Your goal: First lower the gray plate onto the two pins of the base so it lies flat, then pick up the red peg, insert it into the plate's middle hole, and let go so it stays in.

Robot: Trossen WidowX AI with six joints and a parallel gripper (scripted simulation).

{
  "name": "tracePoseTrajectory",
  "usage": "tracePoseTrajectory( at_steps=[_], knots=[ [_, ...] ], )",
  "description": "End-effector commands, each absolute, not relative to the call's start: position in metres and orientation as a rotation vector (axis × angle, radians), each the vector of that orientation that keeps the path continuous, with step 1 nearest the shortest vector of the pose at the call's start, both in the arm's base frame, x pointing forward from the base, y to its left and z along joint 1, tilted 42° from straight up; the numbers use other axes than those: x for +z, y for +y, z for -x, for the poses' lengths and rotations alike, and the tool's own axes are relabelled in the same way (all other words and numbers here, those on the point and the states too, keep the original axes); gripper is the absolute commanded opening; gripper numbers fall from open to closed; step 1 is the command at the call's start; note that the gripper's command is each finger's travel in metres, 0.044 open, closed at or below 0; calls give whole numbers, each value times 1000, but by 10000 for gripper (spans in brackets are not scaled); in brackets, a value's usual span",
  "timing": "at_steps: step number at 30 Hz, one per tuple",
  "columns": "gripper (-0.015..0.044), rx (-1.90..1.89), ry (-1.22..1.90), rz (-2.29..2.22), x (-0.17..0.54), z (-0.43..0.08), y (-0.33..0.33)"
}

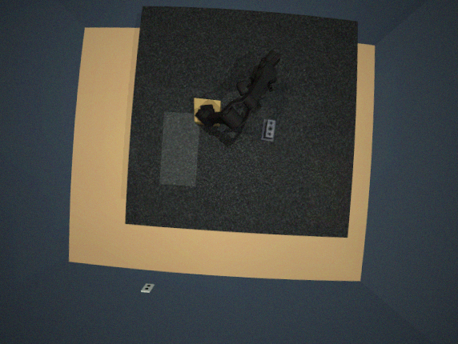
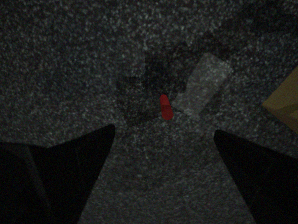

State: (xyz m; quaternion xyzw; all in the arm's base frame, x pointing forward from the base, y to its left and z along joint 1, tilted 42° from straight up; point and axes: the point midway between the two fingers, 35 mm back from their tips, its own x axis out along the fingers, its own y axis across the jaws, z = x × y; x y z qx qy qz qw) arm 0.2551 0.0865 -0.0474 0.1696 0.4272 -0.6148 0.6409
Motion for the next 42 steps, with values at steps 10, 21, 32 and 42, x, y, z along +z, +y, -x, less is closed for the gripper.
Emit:
tracePoseTrajectory(
  at_steps=[10,21,32,42],
  knots=[
    [440,-1405,979,-368,-68,-246,68],
    [440,-1405,979,-369,-81,-245,57],
    [440,-1405,978,-368,-94,-243,45],
    [440,-1406,977,-367,-106,-239,34]
  ],
)
